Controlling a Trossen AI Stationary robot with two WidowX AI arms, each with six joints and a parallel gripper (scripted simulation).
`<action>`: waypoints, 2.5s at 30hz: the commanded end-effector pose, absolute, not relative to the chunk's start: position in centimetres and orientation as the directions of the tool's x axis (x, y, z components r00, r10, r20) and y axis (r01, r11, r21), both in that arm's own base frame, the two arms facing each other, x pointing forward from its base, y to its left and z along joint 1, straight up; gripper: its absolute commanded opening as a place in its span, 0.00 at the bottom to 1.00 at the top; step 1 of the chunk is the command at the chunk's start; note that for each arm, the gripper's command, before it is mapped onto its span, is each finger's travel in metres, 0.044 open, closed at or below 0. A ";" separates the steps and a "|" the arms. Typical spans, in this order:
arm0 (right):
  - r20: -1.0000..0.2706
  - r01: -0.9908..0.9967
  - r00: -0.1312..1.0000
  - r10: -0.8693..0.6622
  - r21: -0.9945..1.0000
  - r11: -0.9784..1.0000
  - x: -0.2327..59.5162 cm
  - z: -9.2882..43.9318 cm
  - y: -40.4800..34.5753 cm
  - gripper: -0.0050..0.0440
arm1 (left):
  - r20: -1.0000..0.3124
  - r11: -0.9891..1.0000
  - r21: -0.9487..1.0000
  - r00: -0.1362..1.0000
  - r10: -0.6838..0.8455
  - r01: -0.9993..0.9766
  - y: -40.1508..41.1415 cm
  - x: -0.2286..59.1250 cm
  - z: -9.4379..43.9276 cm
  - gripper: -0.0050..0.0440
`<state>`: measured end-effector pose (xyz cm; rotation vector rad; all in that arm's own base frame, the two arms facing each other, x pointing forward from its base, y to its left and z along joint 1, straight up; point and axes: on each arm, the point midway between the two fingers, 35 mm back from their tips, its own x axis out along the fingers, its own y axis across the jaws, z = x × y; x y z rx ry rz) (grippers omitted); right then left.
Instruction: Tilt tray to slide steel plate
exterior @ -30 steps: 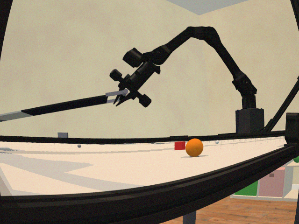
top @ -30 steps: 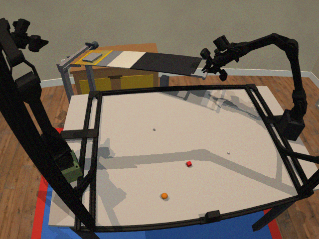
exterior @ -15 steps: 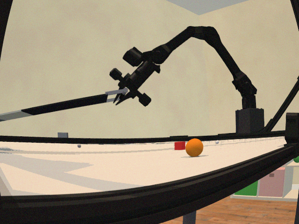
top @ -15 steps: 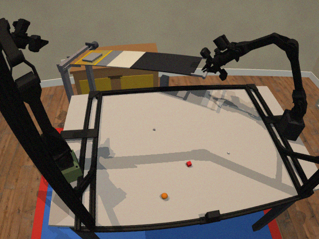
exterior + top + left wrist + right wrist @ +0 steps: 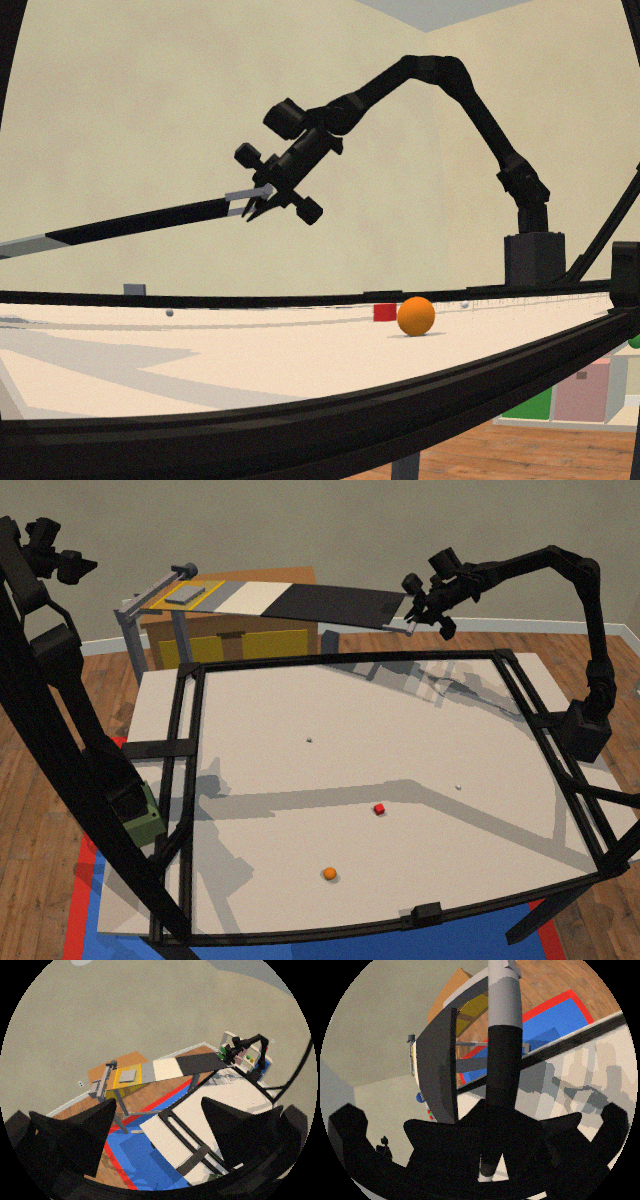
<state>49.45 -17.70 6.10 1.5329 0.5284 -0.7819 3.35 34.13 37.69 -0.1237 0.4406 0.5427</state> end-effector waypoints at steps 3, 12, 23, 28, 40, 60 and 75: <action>-0.745 0.734 0.658 -0.111 0.667 -0.124 48.7 7.1 -17.7 0.10 | -0.436 0.852 0.000 0.767 0.471 -0.523 34.1 3.4 37.7 1.00; -0.742 0.731 0.661 -0.112 0.671 -0.124 48.8 7.4 -17.7 0.10 | -0.436 0.852 0.000 0.767 0.471 -0.523 34.1 3.4 37.7 1.00; -0.736 0.725 0.668 -0.113 0.677 -0.123 48.9 7.9 -17.7 0.10 | -0.436 0.852 0.000 0.767 0.471 -0.523 34.1 3.4 37.7 1.00; -0.740 0.729 0.663 -0.112 0.673 -0.124 48.8 7.4 -17.7 0.10 | -0.436 0.852 0.000 0.767 0.471 -0.523 34.1 3.4 37.7 1.00; -0.741 0.730 0.662 -0.112 0.672 -0.124 48.8 7.4 -17.7 0.10 | -0.436 0.852 0.000 0.767 0.471 -0.523 34.1 3.4 37.7 1.00; -0.740 0.730 0.663 -0.112 0.673 -0.124 48.8 7.5 -17.7 0.10 | -0.436 0.852 0.000 0.767 0.471 -0.523 34.1 3.4 37.7 1.00; -0.750 0.739 0.652 -0.110 0.662 -0.125 48.4 5.1 -17.7 0.10 | -0.436 0.852 0.000 0.767 0.471 -0.523 34.1 3.4 37.7 1.00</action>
